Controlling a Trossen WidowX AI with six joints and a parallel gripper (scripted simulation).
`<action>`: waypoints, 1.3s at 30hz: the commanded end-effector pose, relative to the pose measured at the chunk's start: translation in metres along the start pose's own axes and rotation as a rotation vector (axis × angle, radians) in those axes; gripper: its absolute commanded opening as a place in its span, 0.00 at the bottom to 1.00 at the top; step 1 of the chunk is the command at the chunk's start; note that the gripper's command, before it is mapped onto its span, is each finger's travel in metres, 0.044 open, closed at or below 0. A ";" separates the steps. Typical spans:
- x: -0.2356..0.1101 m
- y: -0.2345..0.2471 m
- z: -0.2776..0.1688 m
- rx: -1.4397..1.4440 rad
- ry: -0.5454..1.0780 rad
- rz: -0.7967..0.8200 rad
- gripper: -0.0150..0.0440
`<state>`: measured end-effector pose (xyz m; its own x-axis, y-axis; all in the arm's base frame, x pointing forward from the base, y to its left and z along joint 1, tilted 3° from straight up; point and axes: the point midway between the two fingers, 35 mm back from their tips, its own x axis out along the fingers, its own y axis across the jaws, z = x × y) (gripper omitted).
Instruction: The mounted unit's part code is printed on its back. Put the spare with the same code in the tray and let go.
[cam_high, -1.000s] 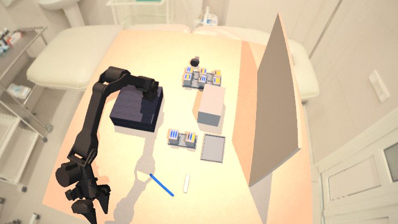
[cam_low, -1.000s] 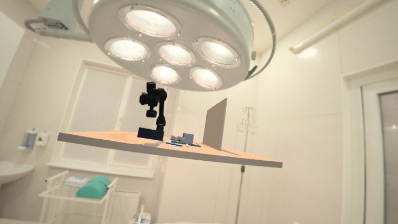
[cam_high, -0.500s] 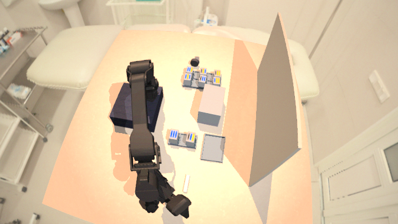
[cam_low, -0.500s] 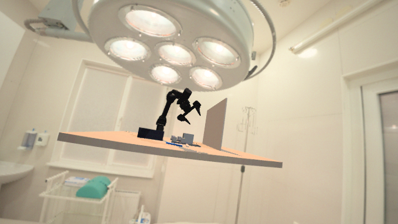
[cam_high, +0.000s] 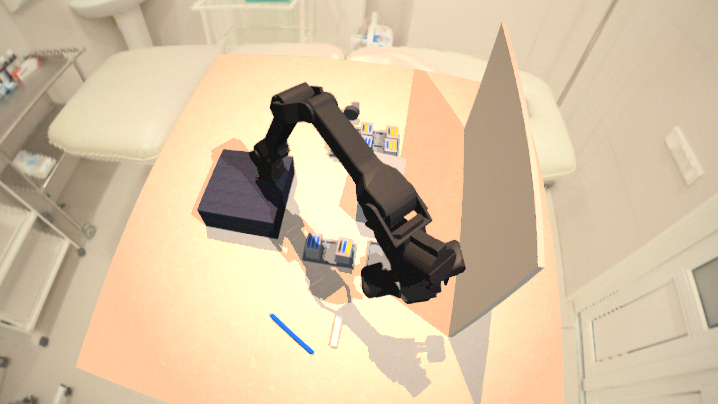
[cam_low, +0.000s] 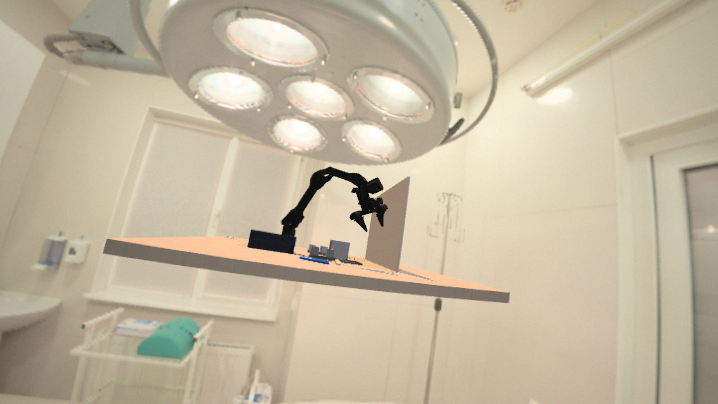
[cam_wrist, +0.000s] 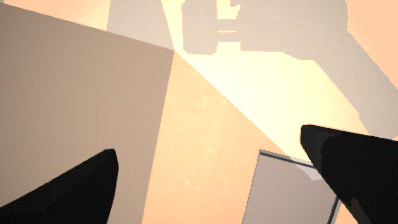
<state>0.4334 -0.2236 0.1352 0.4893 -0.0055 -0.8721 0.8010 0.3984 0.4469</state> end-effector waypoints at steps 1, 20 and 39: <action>-0.004 0.031 -0.044 -0.197 0.055 -0.032 1.00; -0.063 0.084 -0.285 -1.248 0.484 -0.194 1.00; -0.062 0.085 -0.294 -1.329 0.497 -0.175 1.00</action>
<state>0.3715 0.0734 0.1699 0.0257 0.0664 -0.9975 -0.1442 0.9876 0.0620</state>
